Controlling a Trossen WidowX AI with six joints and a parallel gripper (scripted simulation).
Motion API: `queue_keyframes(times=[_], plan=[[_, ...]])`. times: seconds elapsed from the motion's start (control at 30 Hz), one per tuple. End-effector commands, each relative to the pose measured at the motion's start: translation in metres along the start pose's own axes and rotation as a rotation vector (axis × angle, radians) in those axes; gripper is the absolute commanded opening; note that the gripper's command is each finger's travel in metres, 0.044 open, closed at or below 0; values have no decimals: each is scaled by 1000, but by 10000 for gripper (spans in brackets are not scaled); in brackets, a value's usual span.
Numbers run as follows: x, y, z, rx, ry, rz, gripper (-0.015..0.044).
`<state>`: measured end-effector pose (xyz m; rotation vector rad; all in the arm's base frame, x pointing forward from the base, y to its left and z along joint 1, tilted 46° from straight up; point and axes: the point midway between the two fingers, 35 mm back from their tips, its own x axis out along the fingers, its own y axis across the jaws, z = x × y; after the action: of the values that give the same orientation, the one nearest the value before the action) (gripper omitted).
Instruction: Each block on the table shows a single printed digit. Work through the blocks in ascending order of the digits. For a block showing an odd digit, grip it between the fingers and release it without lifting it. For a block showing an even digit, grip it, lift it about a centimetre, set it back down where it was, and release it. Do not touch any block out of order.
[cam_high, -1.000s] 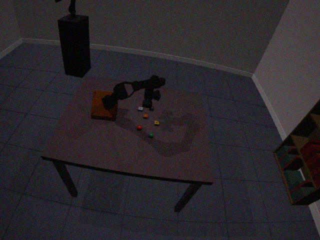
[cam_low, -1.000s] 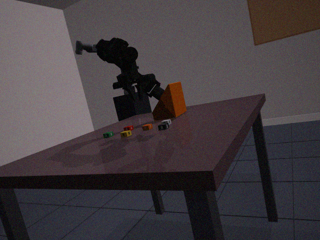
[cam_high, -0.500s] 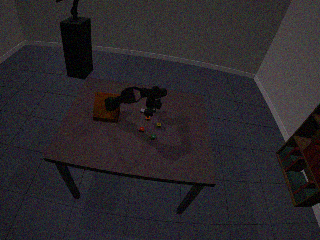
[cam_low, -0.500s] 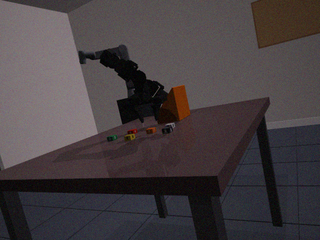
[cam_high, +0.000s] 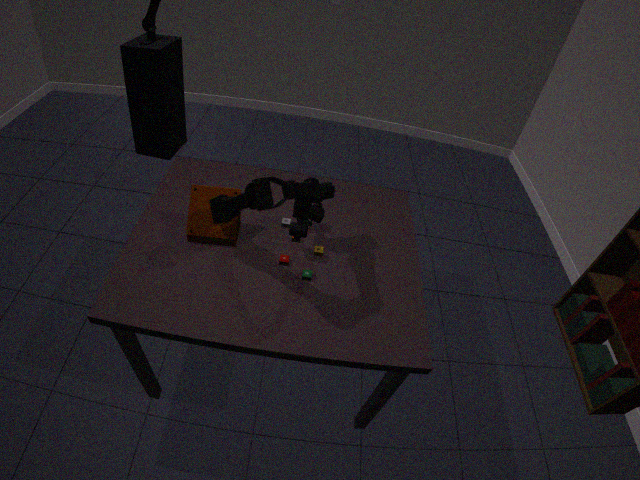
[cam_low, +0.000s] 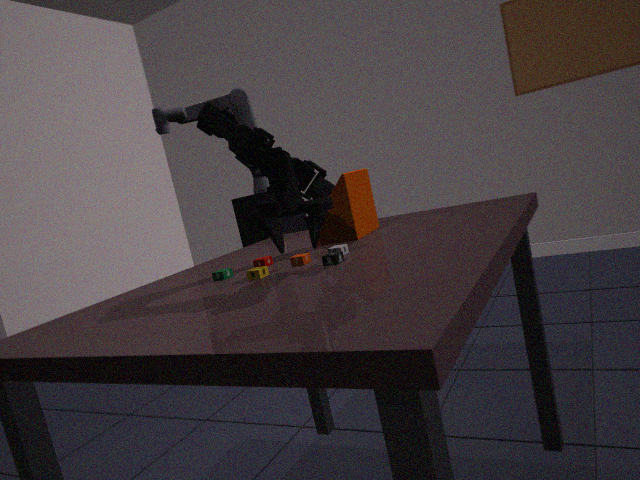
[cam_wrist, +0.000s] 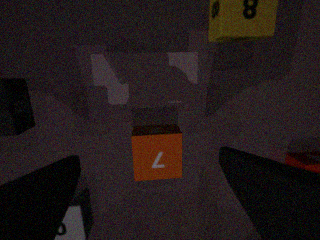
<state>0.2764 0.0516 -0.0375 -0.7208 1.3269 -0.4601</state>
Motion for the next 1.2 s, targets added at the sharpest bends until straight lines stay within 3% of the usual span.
queue_keyframes(times=[0.0,0.33,0.7,1.17], plan=[[9,-1,-4,-13,9,-9,400],[22,-1,-5,-13,9,-11,400],[22,-1,-5,-13,9,-11,120],[22,-1,-5,-13,9,-11,120]])
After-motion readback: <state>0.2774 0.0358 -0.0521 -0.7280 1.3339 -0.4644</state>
